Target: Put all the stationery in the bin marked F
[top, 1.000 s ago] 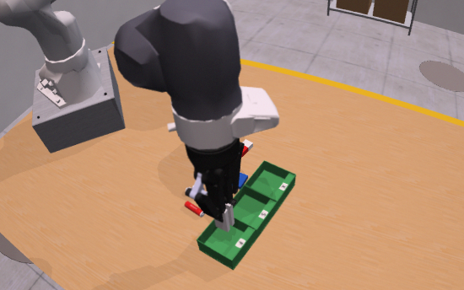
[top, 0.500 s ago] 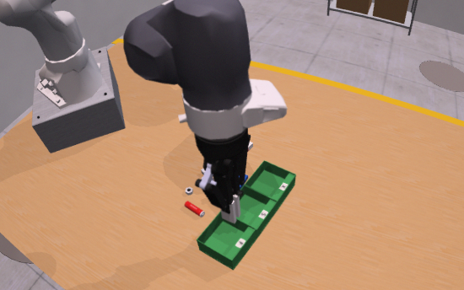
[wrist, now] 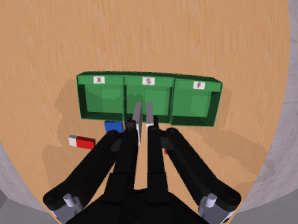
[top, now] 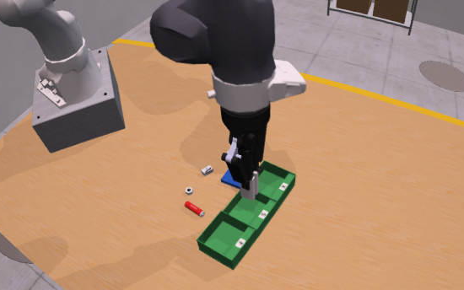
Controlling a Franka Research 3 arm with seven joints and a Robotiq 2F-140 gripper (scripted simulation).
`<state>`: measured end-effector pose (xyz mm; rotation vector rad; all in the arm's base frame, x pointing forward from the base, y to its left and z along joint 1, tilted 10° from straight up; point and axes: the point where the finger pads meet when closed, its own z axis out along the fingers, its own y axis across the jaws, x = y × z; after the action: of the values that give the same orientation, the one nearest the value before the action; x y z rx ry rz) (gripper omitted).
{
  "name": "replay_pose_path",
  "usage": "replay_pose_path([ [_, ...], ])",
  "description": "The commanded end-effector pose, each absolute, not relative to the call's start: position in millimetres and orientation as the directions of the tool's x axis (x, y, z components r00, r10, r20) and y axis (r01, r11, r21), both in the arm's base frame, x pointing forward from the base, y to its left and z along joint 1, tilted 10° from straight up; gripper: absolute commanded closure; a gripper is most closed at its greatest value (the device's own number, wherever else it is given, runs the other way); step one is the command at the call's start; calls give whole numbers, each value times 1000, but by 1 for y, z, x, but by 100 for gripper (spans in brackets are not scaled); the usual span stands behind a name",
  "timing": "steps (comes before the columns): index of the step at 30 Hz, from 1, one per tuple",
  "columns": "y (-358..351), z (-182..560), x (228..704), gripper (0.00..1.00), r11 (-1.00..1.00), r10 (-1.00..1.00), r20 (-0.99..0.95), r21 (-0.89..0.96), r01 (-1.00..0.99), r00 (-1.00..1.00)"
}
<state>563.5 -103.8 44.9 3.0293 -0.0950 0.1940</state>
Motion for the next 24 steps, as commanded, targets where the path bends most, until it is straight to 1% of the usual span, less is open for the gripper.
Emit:
replay_pose_path([
  [1, -104, 42, 564, 95, -988, -103, 133, 101, -117, 986],
  [24, -110, -14, 570, 95, -988, -103, 133, 101, -117, 986],
])
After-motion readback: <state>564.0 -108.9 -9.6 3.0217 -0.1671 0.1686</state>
